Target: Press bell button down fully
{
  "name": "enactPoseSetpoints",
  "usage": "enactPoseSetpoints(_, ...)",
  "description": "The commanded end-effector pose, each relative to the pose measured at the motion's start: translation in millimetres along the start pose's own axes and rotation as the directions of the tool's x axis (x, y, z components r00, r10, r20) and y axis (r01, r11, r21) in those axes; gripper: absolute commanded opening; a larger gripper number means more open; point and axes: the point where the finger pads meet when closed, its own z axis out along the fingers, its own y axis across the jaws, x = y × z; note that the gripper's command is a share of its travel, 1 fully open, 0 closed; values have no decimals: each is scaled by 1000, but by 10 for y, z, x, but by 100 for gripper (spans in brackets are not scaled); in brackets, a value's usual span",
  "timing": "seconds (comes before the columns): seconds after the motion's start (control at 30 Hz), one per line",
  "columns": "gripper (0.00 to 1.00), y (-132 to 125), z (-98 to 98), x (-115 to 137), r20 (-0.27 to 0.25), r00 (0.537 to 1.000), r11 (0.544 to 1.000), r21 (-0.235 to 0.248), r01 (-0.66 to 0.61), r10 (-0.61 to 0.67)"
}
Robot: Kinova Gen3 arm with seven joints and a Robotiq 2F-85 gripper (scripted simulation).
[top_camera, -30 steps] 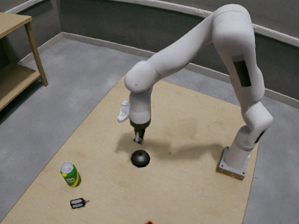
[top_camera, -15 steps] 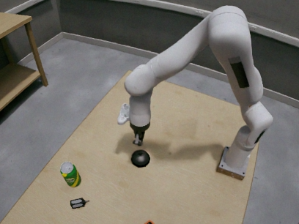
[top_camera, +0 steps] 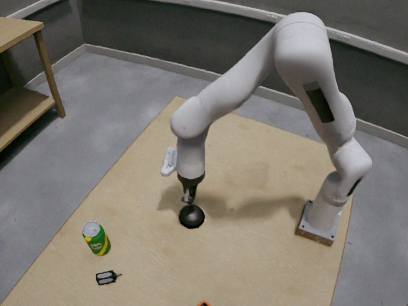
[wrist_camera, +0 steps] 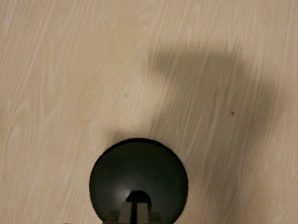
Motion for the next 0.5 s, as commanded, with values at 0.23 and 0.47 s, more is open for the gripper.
enactPoseSetpoints(0.23, 10, 23, 152, -14, 7, 1000, 1000, -3, -4, 4)
enactPoseSetpoints(0.47, 10, 23, 219, -14, 7, 1000, 1000, -3, -4, 4)
